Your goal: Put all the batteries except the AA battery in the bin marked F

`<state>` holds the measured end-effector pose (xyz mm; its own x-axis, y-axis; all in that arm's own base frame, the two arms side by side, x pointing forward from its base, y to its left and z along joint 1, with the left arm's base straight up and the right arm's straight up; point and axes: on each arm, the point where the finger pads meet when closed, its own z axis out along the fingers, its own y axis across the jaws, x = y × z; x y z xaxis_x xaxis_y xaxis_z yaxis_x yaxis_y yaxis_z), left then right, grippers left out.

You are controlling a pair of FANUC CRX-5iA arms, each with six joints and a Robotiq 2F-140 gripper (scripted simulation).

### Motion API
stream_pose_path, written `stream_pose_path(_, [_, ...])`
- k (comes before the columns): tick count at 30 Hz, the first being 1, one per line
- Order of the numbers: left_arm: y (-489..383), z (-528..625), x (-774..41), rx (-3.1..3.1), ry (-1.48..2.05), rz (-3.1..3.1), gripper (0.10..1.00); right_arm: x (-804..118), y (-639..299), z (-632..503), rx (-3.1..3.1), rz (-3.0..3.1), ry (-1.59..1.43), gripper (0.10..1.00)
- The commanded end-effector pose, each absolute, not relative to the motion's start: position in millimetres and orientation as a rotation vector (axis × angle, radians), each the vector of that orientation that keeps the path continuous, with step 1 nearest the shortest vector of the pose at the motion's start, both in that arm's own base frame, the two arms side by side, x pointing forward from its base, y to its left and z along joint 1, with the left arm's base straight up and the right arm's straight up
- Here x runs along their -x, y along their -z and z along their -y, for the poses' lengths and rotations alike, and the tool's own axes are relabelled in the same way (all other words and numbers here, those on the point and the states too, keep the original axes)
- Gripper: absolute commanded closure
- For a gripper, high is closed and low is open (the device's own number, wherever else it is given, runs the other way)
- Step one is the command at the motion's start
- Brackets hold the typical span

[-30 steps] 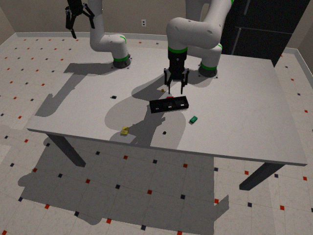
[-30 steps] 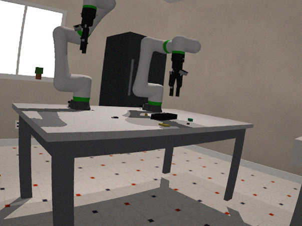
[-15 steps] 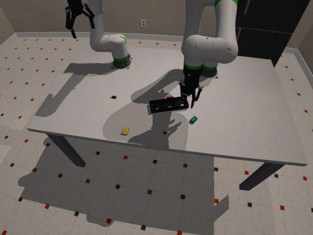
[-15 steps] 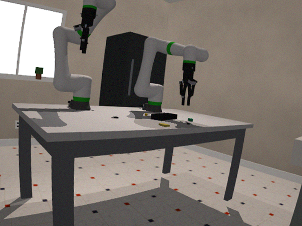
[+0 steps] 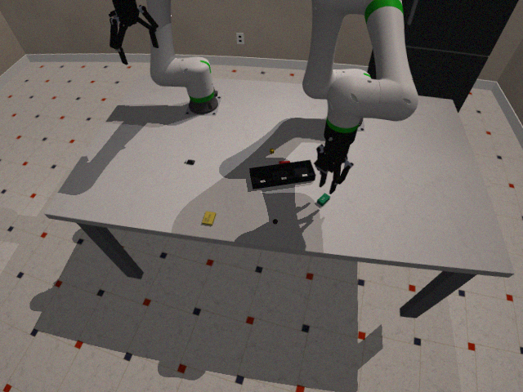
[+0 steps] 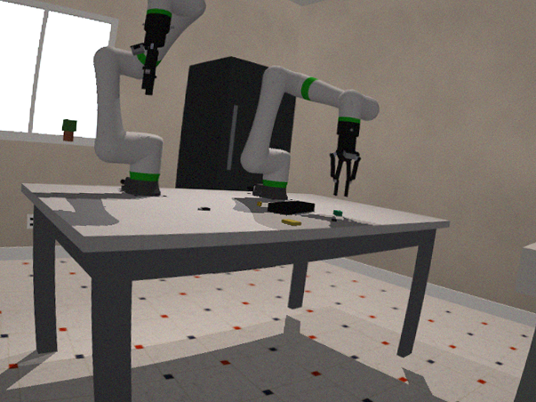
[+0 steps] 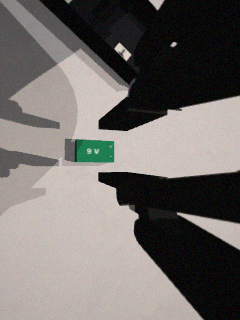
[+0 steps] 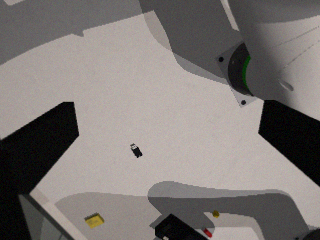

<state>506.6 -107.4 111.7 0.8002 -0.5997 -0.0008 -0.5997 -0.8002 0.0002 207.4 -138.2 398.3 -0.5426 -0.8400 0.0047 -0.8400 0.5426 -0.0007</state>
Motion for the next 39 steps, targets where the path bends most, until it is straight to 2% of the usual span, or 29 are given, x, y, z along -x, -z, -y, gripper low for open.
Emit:
stream_pose_path(1, [-113,108,-507,2.98,0.002,-0.994,0.771,-207,-399,138,-1.5,2.756,-0.006,0.098])
stream_pose_path(39, [-97,110,-505,2.98,0.002,-0.994,0.771,-207,-399,138,-1.5,2.756,-0.006,0.098])
